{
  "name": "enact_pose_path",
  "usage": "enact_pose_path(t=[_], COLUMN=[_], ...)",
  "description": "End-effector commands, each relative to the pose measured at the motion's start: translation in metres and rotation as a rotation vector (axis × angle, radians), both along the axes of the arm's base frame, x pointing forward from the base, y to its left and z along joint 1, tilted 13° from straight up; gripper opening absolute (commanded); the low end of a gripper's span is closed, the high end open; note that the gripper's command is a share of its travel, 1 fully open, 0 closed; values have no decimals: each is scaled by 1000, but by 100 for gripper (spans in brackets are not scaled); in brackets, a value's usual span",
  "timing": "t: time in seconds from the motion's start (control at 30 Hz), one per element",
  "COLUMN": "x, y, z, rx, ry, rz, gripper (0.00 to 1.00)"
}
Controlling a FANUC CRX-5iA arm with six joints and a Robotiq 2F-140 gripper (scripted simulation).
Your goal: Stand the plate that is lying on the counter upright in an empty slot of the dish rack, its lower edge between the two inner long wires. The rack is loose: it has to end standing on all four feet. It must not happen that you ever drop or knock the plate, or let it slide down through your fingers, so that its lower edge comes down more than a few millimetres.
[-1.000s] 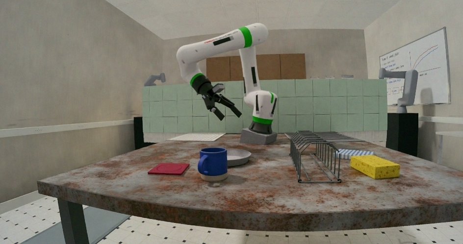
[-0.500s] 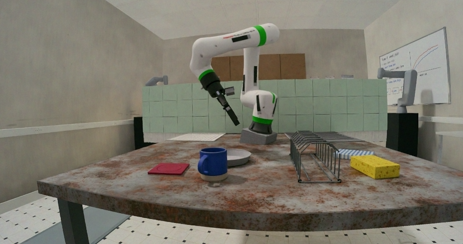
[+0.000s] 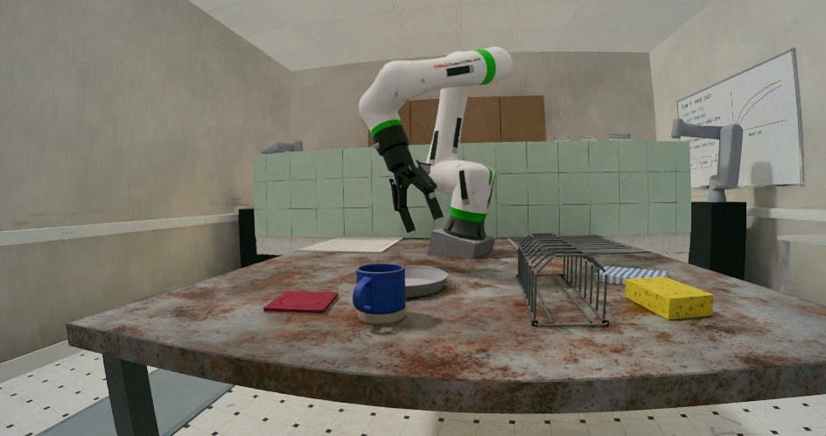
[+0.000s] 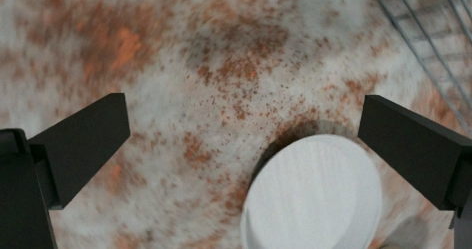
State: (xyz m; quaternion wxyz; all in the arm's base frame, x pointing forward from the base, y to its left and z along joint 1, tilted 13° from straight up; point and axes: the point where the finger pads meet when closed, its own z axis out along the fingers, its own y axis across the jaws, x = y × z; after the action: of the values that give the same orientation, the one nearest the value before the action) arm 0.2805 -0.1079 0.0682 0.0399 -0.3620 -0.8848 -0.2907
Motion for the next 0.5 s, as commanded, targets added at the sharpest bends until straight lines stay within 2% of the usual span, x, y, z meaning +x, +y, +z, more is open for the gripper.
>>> enact_pose_path(t=[0.0, 0.13, 0.2, 0.23, 0.47], x=[0, 2, 2, 4, 10], y=[1, 0, 0, -1, -2], z=[-3, -5, -5, -6, -5], rx=[-103, -180, -180, -235, -357], ry=[-113, -193, -193, -250, -375], rz=[167, 308, 308, 413, 653], gripper=[100, 100, 100, 100, 100])
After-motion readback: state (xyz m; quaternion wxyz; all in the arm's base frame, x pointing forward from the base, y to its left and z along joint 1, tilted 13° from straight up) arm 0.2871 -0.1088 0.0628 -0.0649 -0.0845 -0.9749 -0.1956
